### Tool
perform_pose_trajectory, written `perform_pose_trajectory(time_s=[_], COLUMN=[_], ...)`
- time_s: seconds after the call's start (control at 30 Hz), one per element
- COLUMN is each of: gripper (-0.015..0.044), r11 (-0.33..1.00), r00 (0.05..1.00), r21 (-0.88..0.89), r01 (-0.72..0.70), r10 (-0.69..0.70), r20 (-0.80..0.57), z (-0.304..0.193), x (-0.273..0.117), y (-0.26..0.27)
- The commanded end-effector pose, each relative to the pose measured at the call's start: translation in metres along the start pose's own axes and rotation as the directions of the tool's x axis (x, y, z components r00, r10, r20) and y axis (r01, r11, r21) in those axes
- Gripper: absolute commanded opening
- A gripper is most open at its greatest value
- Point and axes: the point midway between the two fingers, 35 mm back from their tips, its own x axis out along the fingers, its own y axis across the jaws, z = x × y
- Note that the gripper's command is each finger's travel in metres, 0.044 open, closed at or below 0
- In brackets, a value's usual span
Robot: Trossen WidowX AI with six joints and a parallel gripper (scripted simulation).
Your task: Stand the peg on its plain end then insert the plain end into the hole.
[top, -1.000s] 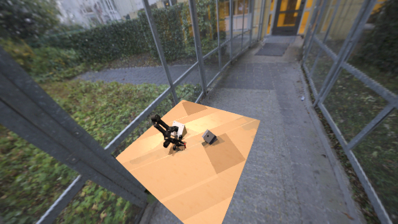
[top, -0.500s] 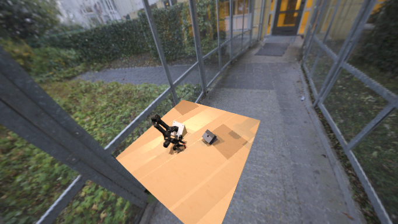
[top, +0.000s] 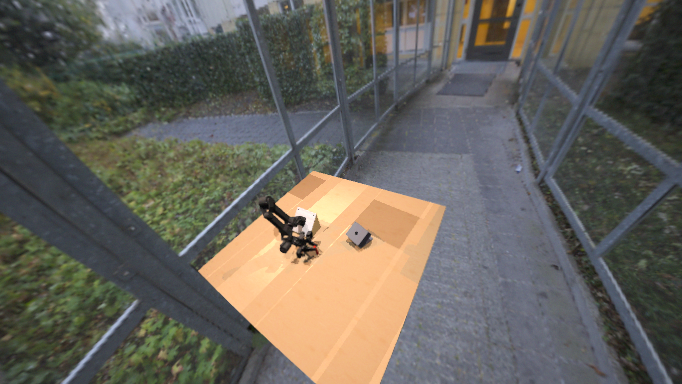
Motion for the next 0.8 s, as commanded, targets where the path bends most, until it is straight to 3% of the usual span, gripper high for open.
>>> perform_pose_trajectory(time_s=[0.0, 0.47, 0.77], gripper=[0.013, 0.013, 0.0366], r11=[1.0, 1.0, 1.0], r00=[1.0, 1.0, 1.0], r21=[0.001, 0.001, 0.001], r01=[0.0, 0.0, 0.0], r10=[0.0, 0.0, 0.0], r20=[0.0, 0.0, 0.0], z=[0.0, 0.0, 0.0], x=[0.0, 0.0, 0.0], y=[0.0, 0.0, 0.0])
